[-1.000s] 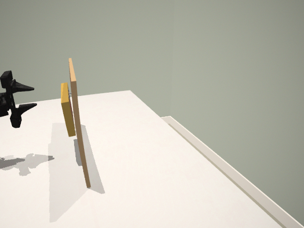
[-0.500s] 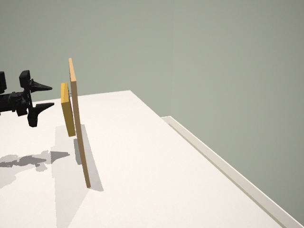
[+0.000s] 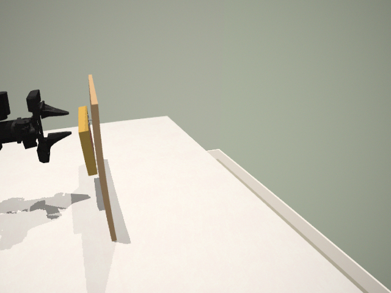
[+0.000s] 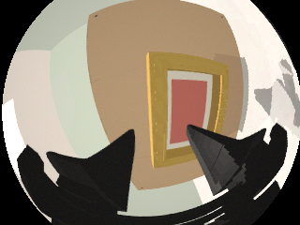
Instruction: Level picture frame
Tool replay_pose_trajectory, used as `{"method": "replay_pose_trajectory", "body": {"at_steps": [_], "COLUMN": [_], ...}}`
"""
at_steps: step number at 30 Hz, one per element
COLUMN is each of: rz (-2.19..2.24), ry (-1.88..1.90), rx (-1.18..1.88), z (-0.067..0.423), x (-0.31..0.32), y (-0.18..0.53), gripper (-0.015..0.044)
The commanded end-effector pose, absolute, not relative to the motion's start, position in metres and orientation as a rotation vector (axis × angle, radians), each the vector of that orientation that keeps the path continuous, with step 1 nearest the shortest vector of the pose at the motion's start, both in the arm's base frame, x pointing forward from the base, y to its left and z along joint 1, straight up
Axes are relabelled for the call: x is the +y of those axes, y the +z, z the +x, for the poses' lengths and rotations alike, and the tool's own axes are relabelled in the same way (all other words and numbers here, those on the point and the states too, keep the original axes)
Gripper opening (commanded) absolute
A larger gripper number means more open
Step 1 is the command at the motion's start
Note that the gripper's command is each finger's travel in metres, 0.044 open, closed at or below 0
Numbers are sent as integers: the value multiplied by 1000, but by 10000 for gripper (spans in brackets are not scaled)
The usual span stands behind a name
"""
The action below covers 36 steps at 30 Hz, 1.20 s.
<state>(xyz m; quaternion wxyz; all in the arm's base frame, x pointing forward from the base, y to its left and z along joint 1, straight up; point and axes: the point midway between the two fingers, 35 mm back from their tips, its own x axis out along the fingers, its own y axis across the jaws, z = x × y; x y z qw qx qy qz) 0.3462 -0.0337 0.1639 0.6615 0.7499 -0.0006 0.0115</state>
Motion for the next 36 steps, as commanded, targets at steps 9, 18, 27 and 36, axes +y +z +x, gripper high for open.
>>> {"method": "replay_pose_trajectory", "body": {"at_steps": [9,18,27,36], "rz": [1697,1697,1697,1697], "ry": [23,24,25,25], "rx": [-6,-7,-7,-7], "z": [364,379,383,383], "x": [-34,-34,-34,-34], "y": [165,165,165,165], "gripper": [260,260,260,260]}}
